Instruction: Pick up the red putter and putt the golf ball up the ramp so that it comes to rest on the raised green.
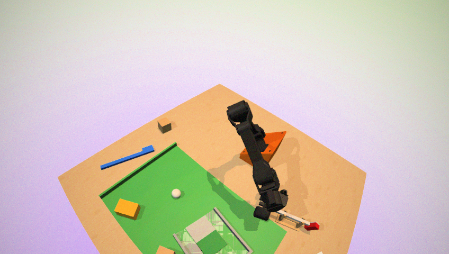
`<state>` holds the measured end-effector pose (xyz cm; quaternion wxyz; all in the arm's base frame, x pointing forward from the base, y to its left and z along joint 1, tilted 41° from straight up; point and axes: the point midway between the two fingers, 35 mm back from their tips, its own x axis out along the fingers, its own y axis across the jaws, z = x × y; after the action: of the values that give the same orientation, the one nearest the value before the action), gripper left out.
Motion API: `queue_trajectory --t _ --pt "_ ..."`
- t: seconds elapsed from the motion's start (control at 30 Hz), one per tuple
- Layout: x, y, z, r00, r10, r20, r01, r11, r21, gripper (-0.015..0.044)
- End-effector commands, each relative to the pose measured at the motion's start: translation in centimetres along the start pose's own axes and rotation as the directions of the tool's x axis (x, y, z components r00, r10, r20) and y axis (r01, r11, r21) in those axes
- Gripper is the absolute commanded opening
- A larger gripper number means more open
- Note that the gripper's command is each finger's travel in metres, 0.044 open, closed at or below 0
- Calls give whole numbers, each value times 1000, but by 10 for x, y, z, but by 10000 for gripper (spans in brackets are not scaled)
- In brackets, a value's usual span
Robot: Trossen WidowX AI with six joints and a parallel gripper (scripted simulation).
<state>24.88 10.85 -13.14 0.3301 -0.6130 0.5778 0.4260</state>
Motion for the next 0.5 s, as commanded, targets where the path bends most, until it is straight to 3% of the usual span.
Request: queue_trajectory --t 0.0,0.3,0.47 --pt "8 2 -3 1000 4 -6 -4 1000 -8 440" --pt "17 2 -6 1000 4 -7 -4 1000 -8 440" --pt "14 1 -4 1000 3 -2 -3 1000 0 309"
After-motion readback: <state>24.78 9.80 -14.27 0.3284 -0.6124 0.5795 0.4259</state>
